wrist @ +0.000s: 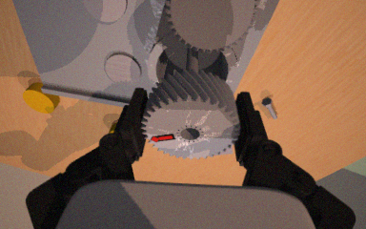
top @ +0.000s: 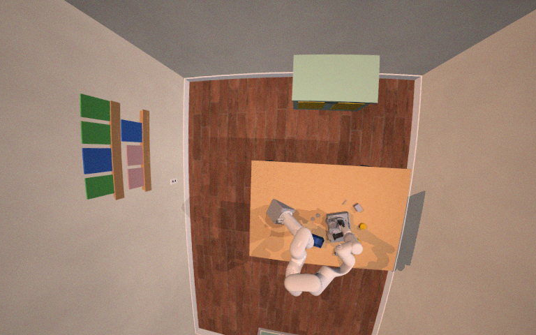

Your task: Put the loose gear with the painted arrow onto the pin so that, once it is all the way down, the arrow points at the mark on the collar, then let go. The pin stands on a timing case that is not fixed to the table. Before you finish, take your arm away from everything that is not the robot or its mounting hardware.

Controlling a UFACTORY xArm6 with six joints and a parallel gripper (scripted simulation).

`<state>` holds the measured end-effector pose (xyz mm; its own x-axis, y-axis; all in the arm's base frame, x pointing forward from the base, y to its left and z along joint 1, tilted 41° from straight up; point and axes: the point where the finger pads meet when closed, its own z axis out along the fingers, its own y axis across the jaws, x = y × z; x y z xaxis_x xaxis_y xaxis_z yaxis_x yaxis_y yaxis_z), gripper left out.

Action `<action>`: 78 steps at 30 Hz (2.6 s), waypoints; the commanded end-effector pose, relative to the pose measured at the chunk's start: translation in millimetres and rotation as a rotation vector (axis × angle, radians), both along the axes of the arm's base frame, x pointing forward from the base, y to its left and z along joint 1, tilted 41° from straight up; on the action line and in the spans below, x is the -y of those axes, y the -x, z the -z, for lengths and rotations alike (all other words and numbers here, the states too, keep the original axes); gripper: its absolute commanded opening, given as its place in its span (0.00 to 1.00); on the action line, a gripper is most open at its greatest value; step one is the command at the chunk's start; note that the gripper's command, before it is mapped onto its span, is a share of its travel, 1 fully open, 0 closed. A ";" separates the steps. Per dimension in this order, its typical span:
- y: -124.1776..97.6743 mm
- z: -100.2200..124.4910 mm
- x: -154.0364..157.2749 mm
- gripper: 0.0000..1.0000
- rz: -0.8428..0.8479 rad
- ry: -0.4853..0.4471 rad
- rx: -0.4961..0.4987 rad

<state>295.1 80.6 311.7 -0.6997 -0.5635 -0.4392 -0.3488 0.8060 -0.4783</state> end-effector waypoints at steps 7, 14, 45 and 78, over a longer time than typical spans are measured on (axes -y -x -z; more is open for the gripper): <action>-0.3 -1.5 -0.4 0.00 0.120 -0.096 0.033; -0.3 -1.5 -0.4 0.00 0.151 -0.121 0.040; -2.1 0.3 -0.1 0.00 0.170 -0.137 0.045; -16.2 14.4 2.5 0.00 0.170 -0.137 0.045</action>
<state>311.0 77.7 295.8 -0.7593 -0.3724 -0.5336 -0.1837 0.9094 -0.3732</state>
